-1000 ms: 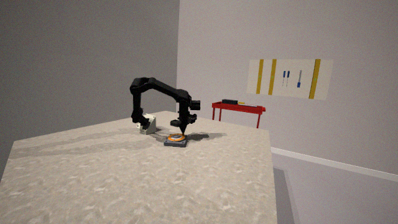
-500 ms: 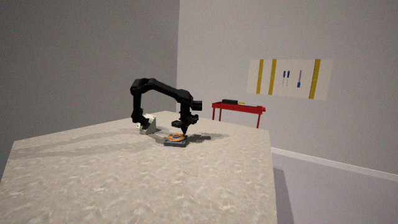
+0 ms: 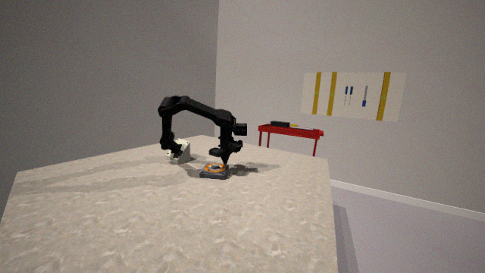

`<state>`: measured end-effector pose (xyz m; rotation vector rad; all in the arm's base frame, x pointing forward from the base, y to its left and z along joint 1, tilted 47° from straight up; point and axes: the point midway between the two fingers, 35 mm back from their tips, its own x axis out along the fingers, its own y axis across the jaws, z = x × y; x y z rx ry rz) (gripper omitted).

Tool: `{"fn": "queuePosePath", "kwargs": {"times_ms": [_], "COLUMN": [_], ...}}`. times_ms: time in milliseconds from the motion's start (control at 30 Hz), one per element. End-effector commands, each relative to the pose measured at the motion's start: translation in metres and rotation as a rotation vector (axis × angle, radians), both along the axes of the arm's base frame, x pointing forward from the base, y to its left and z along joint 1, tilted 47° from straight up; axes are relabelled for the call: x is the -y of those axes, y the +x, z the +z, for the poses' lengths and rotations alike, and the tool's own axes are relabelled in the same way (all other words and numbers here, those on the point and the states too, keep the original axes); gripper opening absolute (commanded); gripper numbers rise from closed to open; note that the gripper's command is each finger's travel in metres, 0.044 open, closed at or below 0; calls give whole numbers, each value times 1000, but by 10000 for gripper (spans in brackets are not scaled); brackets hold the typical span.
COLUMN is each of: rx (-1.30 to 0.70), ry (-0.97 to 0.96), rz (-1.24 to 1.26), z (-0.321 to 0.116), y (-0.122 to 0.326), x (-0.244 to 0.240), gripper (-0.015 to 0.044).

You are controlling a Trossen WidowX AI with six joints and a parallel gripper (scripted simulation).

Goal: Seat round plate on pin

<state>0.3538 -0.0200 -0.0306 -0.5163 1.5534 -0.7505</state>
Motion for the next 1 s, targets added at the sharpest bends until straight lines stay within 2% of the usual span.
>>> {"fn": "queuePosePath", "kwargs": {"times_ms": [0,300,967], "rx": [-2,-2,-6], "ry": [-1,0,-2], "rz": [-1,-1,6], "z": [4,33,27], "y": [2,6,5], "x": [-1,-30,-24], "gripper": [0,0,0]}}
